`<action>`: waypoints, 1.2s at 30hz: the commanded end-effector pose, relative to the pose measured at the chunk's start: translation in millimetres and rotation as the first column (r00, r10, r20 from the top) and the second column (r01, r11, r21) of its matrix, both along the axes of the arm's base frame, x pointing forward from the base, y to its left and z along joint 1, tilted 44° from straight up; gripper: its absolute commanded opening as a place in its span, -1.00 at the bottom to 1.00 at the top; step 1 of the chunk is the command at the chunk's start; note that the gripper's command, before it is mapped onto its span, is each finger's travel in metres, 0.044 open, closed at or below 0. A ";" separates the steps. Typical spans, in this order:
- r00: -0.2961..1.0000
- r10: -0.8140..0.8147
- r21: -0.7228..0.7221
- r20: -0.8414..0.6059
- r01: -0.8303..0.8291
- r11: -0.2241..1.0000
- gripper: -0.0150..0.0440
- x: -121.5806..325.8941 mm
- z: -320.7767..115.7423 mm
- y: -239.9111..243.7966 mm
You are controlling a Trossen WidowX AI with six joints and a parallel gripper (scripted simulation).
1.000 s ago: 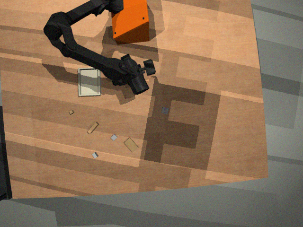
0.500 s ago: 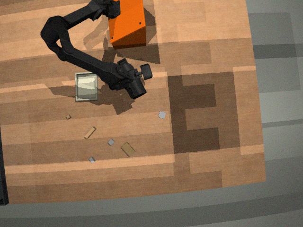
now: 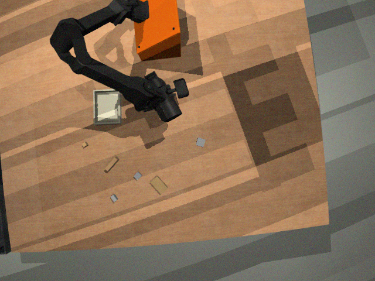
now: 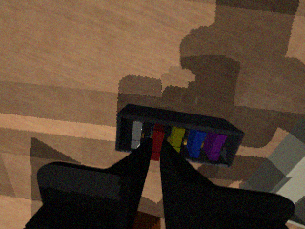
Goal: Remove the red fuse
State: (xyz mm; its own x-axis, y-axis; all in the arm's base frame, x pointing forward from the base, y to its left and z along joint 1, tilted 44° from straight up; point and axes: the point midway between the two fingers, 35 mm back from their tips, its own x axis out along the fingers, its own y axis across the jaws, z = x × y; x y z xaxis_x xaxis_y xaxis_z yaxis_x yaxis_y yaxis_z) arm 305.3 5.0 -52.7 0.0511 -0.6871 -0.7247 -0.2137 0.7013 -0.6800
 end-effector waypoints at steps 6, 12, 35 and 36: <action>1.000 -0.003 0.003 0.002 0.003 1.000 -0.49 -0.1 3.4 3.7; 1.000 -0.003 0.003 0.002 0.003 1.000 -0.49 -0.3 5.6 5.8; 1.000 -0.002 0.002 0.001 0.002 1.000 -0.49 -1.2 14.0 13.6; 1.000 -0.002 0.002 0.001 0.002 1.000 -0.49 -1.2 14.3 13.9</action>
